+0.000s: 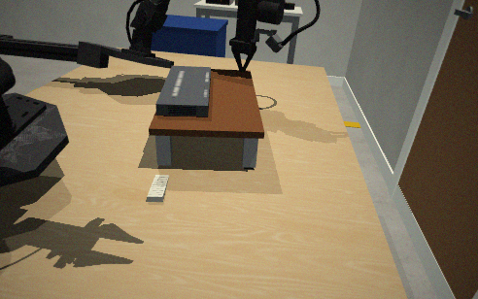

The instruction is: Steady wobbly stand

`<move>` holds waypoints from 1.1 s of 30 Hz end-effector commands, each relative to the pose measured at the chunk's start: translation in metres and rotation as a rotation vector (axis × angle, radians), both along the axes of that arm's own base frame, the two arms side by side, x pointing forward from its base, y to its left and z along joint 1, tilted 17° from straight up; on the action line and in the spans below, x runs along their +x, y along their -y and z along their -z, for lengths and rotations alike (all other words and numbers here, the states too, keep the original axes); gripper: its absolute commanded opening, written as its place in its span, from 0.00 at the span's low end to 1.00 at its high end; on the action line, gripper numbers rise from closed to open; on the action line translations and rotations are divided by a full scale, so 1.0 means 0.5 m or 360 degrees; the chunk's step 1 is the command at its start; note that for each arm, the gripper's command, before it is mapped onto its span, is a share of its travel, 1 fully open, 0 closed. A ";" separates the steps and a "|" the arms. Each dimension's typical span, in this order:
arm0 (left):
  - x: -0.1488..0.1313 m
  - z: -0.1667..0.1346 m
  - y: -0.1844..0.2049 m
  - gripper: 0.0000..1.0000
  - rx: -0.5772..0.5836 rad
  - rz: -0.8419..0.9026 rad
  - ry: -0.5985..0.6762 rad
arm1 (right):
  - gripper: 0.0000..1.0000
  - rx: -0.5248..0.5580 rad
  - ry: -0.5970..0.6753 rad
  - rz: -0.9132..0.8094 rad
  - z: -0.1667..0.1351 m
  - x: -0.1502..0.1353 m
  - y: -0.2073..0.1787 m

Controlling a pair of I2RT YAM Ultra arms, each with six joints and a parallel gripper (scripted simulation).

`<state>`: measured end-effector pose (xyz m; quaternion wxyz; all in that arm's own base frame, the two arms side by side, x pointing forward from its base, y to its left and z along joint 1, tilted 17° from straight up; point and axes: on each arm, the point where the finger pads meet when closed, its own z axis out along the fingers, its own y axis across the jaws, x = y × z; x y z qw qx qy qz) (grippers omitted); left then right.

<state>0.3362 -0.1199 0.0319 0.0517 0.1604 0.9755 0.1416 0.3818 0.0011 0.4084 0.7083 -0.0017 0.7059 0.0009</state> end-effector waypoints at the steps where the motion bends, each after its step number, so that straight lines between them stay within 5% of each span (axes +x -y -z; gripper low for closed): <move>1: -0.002 0.033 -0.009 0.00 0.0018 0.0000 -0.0038 | 0.42 0.0010 -0.0018 -0.0019 0.003 -0.007 -0.007; 2: 0.020 -0.011 0.012 0.00 -0.0038 0.0014 0.0064 | 0.00 0.0010 -0.0018 -0.0019 0.003 -0.007 -0.007; 18: 0.020 -0.002 0.014 0.00 -0.0026 0.0018 0.0051 | 0.00 0.0009 -0.0018 -0.0019 0.003 -0.007 -0.007; 19: 0.020 -0.002 0.014 0.00 -0.0026 0.0018 0.0051 | 0.00 -0.0015 -0.0253 -0.0011 0.113 0.030 0.005; 24: 0.020 -0.002 0.014 0.00 -0.0026 0.0018 0.0051 | 0.00 -0.0062 -0.0470 -0.0111 0.201 0.056 0.003; 27: 0.020 -0.002 0.014 0.00 -0.0026 0.0018 0.0051 | 0.00 -0.0079 -0.0441 -0.0129 0.182 0.065 0.004; 33: 0.020 -0.002 0.014 0.00 -0.0026 0.0018 0.0051 | 0.00 -0.0046 -0.0856 -0.0208 0.381 0.076 0.024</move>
